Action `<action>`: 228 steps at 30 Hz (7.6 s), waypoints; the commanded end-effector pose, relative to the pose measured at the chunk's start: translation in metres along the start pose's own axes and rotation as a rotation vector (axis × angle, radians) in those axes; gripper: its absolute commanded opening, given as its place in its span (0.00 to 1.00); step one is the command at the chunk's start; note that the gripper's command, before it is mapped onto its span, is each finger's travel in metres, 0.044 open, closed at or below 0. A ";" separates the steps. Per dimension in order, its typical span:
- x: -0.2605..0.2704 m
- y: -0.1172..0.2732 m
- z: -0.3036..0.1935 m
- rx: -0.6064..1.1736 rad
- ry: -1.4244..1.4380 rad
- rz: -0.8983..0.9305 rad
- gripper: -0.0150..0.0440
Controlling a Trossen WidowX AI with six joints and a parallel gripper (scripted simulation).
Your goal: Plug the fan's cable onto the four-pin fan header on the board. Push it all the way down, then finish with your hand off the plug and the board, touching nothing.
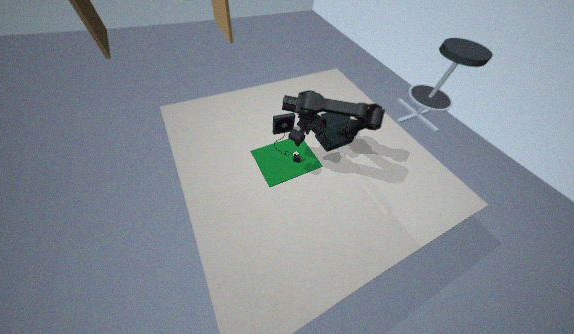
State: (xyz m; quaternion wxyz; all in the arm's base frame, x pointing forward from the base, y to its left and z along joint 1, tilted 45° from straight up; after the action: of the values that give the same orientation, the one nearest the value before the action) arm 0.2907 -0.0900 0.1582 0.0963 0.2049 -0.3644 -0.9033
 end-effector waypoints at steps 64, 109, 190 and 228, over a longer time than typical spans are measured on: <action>-0.006 -0.148 0.002 0.016 0.169 0.005 1.00; 0.002 -0.097 -0.011 0.020 -0.055 0.005 0.25; 0.017 -0.119 -0.025 0.020 -0.452 0.001 0.25; 0.020 -0.126 -0.024 0.019 -0.459 0.001 0.25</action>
State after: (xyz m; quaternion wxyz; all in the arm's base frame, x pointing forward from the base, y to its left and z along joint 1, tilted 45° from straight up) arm 0.2809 -0.0219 0.0502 0.0103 -0.0015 -0.3867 -0.9222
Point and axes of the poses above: the point midway between the two fingers, 35 mm back from their tips, its own y axis back along the fingers, its own x axis across the jaws, z = x × y, the point moved 7 cm from there along y, back along the fingers, and after that the axes turned 8 degrees about -y, right-handed, at the moved point
